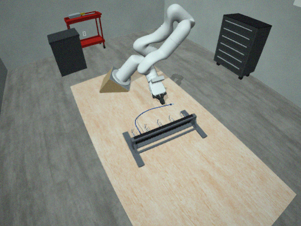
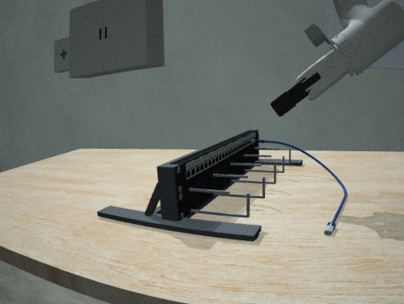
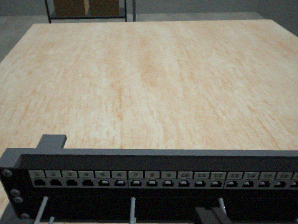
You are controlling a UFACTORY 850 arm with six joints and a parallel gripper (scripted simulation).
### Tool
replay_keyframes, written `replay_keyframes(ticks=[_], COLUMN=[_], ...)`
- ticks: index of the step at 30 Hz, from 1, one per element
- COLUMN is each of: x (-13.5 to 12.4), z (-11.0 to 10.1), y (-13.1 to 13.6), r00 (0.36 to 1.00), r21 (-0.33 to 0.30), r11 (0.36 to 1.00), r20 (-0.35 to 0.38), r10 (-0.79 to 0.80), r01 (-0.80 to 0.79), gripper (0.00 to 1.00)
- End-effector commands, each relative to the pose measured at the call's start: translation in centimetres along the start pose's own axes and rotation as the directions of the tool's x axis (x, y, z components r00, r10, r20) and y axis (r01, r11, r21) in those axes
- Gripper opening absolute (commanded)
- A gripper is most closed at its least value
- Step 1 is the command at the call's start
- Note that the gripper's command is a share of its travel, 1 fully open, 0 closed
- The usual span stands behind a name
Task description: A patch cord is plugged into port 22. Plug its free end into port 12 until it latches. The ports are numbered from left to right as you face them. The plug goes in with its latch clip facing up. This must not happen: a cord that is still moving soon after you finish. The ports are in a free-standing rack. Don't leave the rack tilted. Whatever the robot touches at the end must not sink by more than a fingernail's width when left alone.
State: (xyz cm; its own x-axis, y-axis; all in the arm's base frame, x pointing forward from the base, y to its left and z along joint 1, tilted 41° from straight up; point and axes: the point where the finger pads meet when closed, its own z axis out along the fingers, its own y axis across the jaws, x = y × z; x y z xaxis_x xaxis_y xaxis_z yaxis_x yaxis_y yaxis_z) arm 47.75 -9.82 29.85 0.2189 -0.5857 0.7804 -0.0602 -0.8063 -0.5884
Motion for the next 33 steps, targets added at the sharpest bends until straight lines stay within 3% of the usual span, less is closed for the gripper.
replay_keyframes(ticks=[1, 9, 33], x=[0.1, 0.1, 0.1], z=[1.9, 3.2, 3.2], y=[0.0, 0.0, 0.0], r00=[1.000, 1.000, 1.000], r21=[0.000, 0.000, 0.000], r11=[1.000, 1.000, 1.000], r20=[-0.003, -0.003, -0.003], r10=[0.000, 0.000, 0.000], r01=[0.000, 0.000, 0.000], gripper=[0.00, 0.00, 0.00])
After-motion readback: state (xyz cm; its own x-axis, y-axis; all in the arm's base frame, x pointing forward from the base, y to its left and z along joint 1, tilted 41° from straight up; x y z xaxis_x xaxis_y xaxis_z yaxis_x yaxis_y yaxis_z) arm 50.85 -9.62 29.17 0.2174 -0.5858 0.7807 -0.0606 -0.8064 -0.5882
